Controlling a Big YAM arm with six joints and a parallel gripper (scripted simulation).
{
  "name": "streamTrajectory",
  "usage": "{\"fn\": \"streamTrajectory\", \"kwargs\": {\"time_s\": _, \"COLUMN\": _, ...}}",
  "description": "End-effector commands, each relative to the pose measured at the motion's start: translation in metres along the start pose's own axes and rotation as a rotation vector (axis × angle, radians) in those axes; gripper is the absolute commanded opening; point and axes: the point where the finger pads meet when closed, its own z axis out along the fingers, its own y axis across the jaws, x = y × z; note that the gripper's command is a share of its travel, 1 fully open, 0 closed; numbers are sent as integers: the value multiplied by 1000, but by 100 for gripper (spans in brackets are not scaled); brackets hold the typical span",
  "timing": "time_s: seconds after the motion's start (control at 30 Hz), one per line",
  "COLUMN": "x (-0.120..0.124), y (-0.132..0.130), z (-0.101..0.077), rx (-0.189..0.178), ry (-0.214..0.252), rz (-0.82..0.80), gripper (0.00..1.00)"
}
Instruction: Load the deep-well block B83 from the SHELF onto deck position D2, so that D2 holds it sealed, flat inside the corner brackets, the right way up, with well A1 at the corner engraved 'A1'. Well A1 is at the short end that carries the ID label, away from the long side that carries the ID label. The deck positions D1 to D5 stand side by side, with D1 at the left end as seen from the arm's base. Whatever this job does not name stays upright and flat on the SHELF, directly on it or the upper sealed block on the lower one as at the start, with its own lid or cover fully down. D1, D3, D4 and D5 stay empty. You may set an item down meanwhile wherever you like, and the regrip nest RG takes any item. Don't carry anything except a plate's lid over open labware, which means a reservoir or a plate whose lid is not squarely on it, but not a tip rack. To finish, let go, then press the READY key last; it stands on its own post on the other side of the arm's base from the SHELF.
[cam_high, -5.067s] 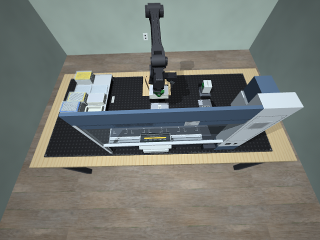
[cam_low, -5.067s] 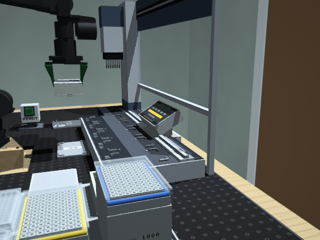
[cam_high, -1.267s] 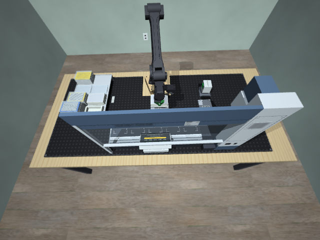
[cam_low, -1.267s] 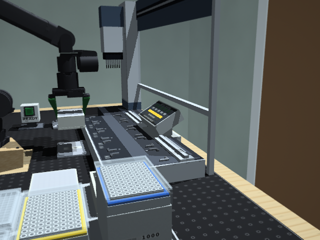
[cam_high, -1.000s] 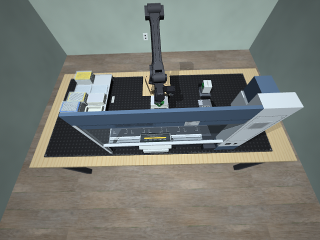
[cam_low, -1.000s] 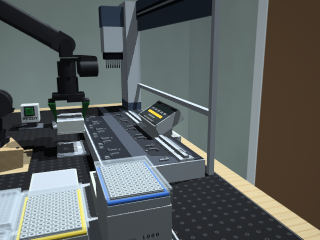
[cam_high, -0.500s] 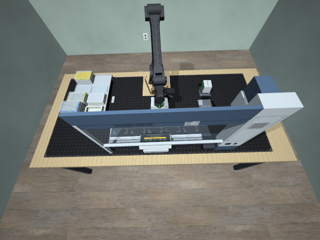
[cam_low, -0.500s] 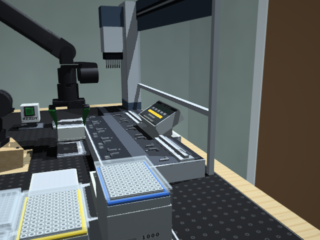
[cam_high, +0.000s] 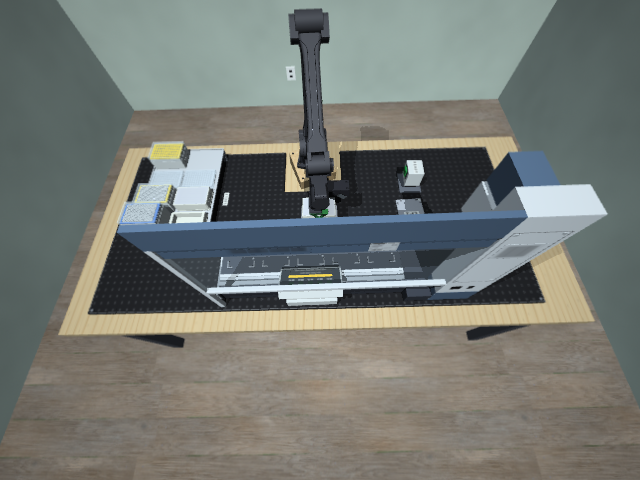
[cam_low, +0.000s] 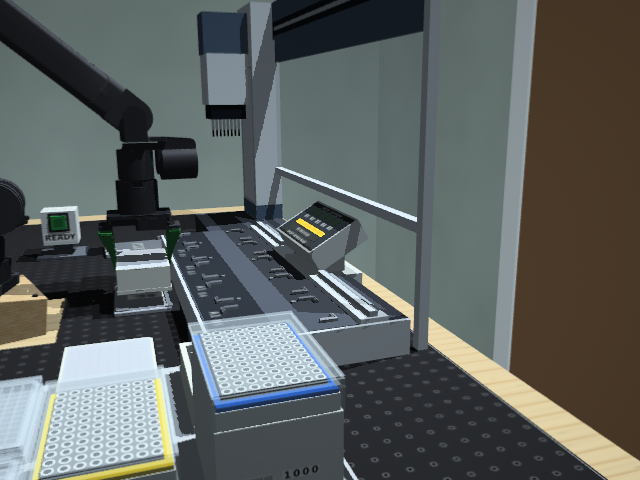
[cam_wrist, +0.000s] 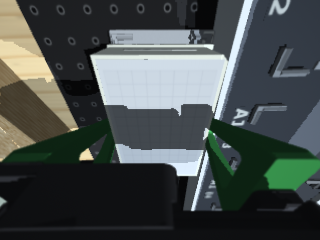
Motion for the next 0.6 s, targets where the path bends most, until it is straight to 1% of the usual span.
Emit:
{"fn": "streamTrajectory", "kwargs": {"time_s": 0.0, "x": -3, "y": -5, "z": 4, "rx": 15, "ry": -2, "rz": 1, "gripper": 0}}
{"fn": "streamTrajectory", "kwargs": {"time_s": 0.1, "x": -4, "y": -7, "z": 8, "rx": 17, "ry": -2, "rz": 1, "gripper": 0}}
{"fn": "streamTrajectory", "kwargs": {"time_s": 0.17, "x": -4, "y": -7, "z": 8, "rx": 17, "ry": -2, "rz": 1, "gripper": 0}}
{"fn": "streamTrajectory", "kwargs": {"time_s": 0.2, "x": -4, "y": -12, "z": 6, "rx": 32, "ry": -4, "rz": 2, "gripper": 0}}
{"fn": "streamTrajectory", "kwargs": {"time_s": 0.23, "x": -3, "y": -6, "z": 12, "rx": 15, "ry": -2, "rz": 2, "gripper": 0}}
{"fn": "streamTrajectory", "kwargs": {"time_s": 0.33, "x": -3, "y": -5, "z": 16, "rx": 15, "ry": -2, "rz": 2, "gripper": 0}}
{"fn": "streamTrajectory", "kwargs": {"time_s": 0.37, "x": -2, "y": -16, "z": 6, "rx": 40, "ry": -5, "rz": 0, "gripper": 0}}
{"fn": "streamTrajectory", "kwargs": {"time_s": 0.57, "x": -2, "y": -16, "z": 6, "rx": 40, "ry": -5, "rz": 0, "gripper": 0}}
